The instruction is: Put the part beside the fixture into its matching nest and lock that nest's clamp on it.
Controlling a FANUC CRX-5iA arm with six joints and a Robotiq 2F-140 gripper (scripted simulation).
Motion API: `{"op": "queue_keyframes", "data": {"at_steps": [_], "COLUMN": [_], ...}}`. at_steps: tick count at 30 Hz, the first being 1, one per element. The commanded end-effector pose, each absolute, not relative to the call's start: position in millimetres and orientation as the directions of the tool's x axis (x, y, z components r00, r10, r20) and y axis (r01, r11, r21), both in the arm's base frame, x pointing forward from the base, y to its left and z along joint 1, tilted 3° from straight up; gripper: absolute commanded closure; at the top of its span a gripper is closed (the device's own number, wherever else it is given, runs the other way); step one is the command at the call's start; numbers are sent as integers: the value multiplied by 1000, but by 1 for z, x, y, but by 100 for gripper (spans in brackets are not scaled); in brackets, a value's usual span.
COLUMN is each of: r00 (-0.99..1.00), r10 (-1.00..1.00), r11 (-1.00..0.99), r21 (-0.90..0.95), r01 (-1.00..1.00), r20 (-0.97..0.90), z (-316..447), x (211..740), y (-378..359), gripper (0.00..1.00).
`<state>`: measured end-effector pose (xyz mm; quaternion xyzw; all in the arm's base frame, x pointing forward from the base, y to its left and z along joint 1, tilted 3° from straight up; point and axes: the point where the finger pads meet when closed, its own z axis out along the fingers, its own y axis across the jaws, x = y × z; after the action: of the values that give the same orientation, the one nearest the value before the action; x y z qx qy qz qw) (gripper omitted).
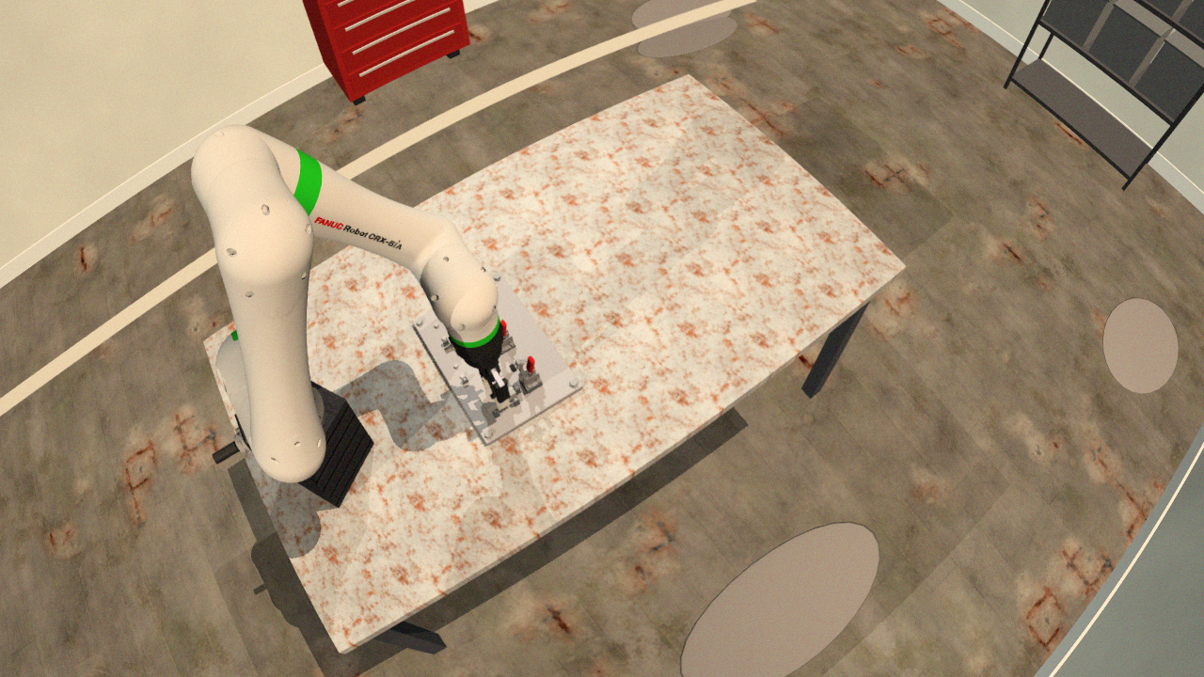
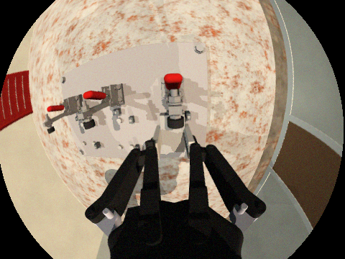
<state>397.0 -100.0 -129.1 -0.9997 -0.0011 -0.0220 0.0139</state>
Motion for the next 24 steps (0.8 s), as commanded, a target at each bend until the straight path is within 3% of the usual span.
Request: {"op": "queue_keyframes", "data": {"at_steps": [1,24], "r00": [999,999], "r10": [1,1], "r11": [-1000,-1000], "r21": [-28,-28], "r01": [3,3], "r20": [44,44], "z": [-129,-132], "x": [397,398], "y": [-100,-101], "gripper": [100,100]}}
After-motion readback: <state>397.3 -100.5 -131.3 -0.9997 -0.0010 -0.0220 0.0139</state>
